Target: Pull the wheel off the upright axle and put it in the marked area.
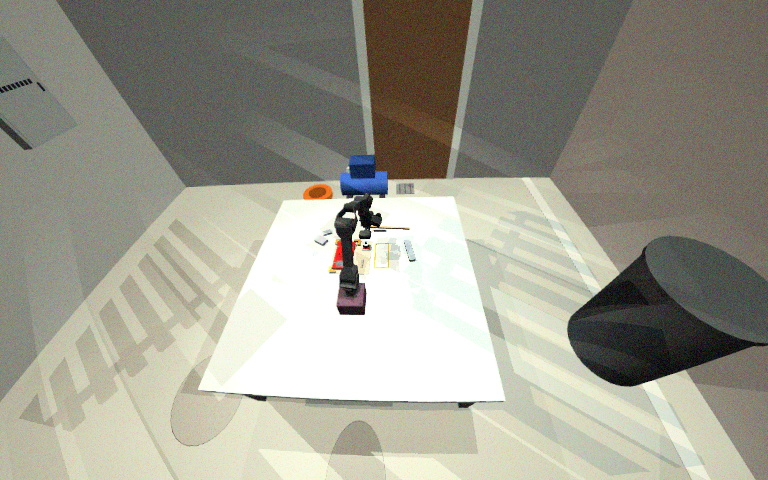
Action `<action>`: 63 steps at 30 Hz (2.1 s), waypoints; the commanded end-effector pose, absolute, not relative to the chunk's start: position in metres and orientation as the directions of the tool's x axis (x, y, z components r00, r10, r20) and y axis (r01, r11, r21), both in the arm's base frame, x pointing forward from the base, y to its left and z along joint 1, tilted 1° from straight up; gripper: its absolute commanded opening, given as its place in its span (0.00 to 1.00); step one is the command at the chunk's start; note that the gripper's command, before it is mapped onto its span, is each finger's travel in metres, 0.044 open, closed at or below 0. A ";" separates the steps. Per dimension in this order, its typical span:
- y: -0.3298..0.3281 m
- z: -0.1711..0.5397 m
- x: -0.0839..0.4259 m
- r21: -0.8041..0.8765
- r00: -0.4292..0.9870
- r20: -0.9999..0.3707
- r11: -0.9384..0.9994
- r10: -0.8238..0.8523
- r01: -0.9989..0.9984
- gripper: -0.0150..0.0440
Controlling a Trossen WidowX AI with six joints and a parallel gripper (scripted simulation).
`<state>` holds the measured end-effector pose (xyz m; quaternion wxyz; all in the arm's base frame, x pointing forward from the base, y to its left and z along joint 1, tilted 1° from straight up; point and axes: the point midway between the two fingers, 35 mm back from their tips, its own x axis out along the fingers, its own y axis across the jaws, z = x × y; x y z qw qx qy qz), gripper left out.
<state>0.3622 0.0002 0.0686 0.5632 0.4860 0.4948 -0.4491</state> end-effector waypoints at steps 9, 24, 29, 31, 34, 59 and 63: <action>0.022 0.053 0.362 0.020 0.020 -1.000 0.170 0.003 0.985 0.76; 0.023 -0.022 0.361 0.020 0.020 -1.000 0.170 0.003 0.985 0.76; 0.022 -0.019 0.359 0.011 0.011 -1.000 0.168 0.000 0.986 0.67; 0.022 -0.019 0.359 0.011 0.011 -1.000 0.168 0.000 0.986 0.58; 0.022 -0.019 0.359 0.011 0.011 -1.000 0.168 0.000 0.986 0.55; 0.022 -0.013 0.359 0.012 0.013 -1.000 0.168 0.000 0.986 0.25; 0.022 -0.012 0.360 0.013 0.013 -1.000 0.168 0.000 0.986 0.25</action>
